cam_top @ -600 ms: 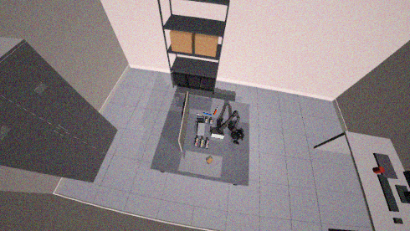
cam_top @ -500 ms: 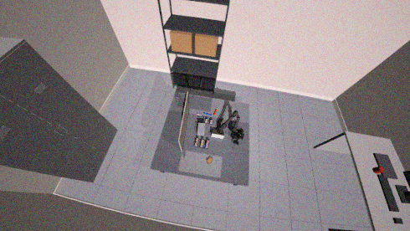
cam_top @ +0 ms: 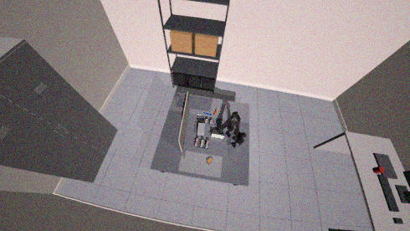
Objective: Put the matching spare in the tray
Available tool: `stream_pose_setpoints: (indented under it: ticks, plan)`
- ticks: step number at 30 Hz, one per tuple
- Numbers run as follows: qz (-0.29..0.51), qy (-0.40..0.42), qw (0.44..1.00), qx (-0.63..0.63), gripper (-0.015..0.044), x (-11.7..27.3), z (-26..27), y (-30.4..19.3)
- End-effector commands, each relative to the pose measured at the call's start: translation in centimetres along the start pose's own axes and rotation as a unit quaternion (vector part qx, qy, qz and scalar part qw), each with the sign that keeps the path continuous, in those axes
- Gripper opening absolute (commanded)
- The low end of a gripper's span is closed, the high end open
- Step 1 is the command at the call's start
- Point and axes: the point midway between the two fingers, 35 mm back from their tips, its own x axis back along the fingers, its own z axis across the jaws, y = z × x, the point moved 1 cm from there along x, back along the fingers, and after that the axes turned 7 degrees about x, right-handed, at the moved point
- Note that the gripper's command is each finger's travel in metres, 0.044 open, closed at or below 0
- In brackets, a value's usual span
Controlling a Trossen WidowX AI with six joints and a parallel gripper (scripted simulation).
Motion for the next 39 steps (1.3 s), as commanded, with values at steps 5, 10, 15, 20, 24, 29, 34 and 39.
stream_pose_setpoints:
  ticks: [5,10,15,20,24,29,34,39]
  plan:
    - [-0.040,-0.138,0.985,0.091,0.0440,-7.5,-2.3,5.1]
    - [-0.054,-0.256,0.955,0.139,0.0440,-12.3,-5.3,10.5]
    - [-0.043,-0.380,0.909,0.166,0.0440,-15.5,-10.0,16.9]
    - [-0.003,-0.490,0.850,0.194,0.0440,-16.3,-15.3,23.2]
    - [0.037,-0.553,0.807,0.205,0.0440,-15.7,-18.6,27.2]
    - [0.104,-0.634,0.745,0.178,0.0440,-13.6,-23.6,33.7]
    - [0.190,-0.697,0.680,0.127,0.0440,-8.9,-28.8,40.0]
    - [0.282,-0.730,0.620,0.055,0.0440,-2.0,-33.2,45.0]
